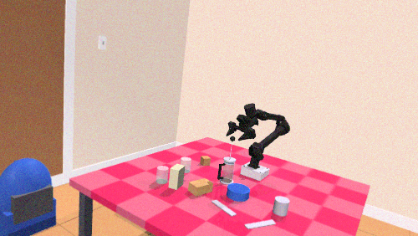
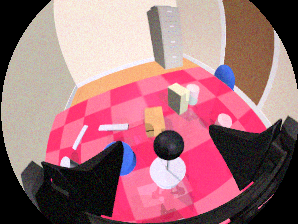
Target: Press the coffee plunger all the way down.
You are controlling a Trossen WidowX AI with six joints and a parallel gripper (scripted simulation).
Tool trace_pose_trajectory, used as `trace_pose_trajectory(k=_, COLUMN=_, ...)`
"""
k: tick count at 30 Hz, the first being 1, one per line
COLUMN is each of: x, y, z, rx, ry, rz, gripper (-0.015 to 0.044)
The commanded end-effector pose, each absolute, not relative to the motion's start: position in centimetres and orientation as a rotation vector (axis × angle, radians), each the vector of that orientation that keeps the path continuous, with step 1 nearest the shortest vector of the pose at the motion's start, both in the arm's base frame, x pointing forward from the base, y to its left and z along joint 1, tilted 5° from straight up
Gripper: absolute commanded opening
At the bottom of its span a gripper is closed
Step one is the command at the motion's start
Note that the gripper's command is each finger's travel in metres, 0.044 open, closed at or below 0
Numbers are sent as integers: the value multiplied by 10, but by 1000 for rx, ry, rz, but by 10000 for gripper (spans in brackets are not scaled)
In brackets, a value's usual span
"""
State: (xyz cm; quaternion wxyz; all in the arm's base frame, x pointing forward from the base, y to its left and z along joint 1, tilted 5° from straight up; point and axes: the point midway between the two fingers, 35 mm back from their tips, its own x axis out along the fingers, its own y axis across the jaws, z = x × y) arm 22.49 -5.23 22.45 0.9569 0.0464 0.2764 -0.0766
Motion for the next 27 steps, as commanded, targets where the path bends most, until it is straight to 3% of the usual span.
trace_pose_trajectory(k=1, x=227, y=-53, z=220, rx=101, ry=567, rz=-159, gripper=414)
trace_pose_trajectory(k=11, x=227, y=-53, z=220, rx=101, ry=567, rz=-159, gripper=151)
trace_pose_trajectory(k=16, x=227, y=-53, z=220, rx=101, ry=567, rz=-159, gripper=122)
trace_pose_trajectory(k=27, x=227, y=-52, z=215, rx=101, ry=567, rz=-159, gripper=122)
